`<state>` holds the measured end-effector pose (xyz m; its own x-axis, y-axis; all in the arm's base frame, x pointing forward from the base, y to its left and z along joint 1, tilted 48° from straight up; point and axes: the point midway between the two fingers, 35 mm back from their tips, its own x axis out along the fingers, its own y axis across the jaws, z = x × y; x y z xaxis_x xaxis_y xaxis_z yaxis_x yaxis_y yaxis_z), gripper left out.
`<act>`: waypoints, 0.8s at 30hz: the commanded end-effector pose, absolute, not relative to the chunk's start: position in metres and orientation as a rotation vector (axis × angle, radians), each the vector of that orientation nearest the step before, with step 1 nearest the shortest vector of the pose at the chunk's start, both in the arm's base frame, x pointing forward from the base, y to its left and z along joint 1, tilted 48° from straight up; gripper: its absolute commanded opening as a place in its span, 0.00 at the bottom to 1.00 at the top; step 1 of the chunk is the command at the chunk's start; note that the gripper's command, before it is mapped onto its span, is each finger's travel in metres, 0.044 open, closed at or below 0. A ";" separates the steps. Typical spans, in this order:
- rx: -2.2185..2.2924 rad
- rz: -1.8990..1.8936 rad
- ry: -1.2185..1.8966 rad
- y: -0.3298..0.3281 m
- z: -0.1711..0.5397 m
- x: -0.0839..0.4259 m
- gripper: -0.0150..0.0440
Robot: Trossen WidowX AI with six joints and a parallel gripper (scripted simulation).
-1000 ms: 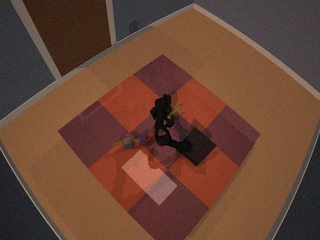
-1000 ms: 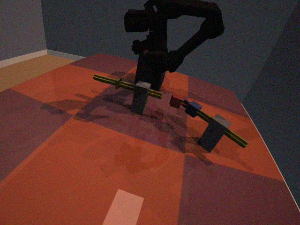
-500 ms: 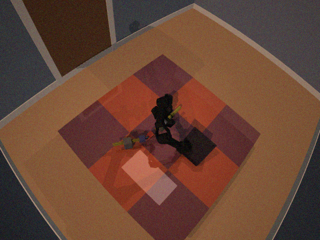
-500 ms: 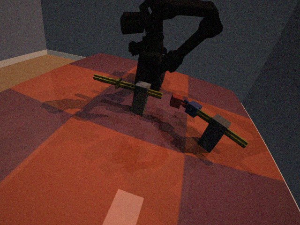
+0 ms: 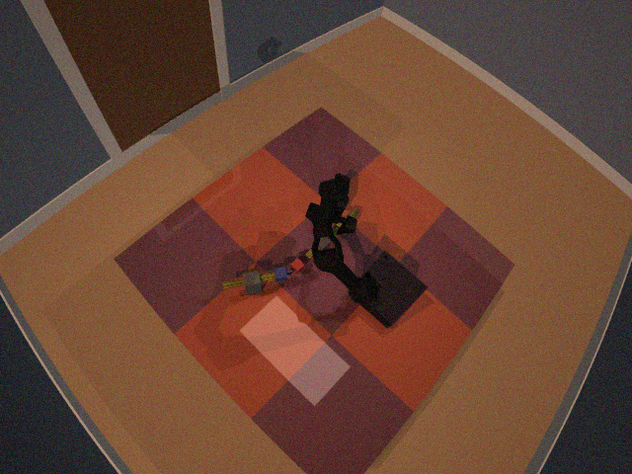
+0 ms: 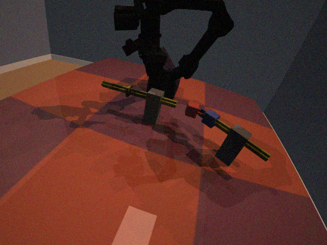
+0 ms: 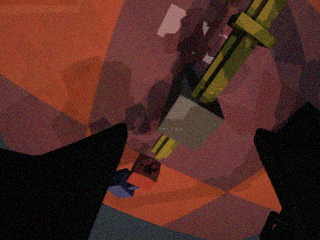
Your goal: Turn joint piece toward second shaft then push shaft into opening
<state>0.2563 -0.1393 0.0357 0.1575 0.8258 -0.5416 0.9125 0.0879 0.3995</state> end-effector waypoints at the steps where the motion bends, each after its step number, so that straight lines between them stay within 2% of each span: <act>1: 1.608 -0.062 1.632 -0.156 0.021 0.255 1.00; 24: 0.915 0.397 1.444 -0.231 -0.063 0.234 1.00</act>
